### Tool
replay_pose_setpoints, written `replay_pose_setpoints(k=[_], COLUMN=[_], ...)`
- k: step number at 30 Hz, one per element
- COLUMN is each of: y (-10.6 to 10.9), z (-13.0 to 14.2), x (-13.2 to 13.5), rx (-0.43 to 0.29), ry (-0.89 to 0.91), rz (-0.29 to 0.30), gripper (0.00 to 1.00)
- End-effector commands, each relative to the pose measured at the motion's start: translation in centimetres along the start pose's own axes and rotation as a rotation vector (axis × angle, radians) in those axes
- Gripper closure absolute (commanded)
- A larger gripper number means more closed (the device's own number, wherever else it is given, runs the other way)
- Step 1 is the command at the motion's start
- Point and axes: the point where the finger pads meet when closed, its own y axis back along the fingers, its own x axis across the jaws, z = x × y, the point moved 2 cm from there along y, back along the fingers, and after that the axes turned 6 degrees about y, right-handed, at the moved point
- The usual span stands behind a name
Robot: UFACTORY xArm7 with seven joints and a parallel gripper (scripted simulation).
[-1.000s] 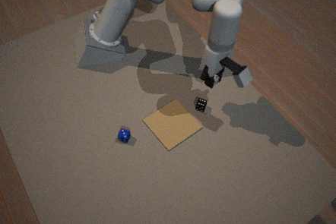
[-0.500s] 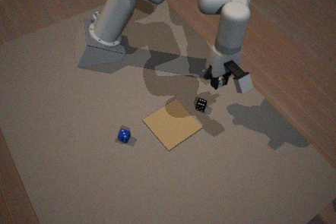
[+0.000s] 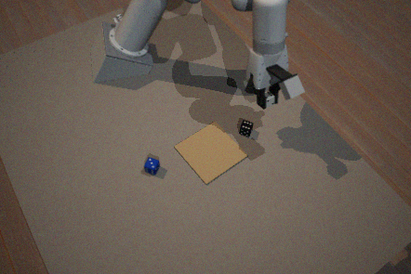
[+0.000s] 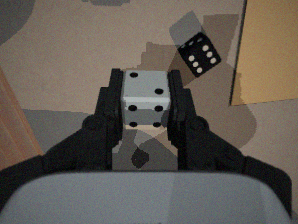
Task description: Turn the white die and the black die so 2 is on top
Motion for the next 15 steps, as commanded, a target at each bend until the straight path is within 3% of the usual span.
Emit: replay_pose_setpoints(k=[1,11,14,15], y=[-0.14,-0.10,-0.09,-0.13], z=[0.27,0.90,0.94,1.01], x=[-0.38,-0.43,-0.40,-0.50], rx=[0.179,0.420,0.430,0.467], ry=[0.004,0.002,0.001,0.001], rz=[0.005,0.032,0.035,0.037], gripper=[0.73,0.73,0.73,0.73])
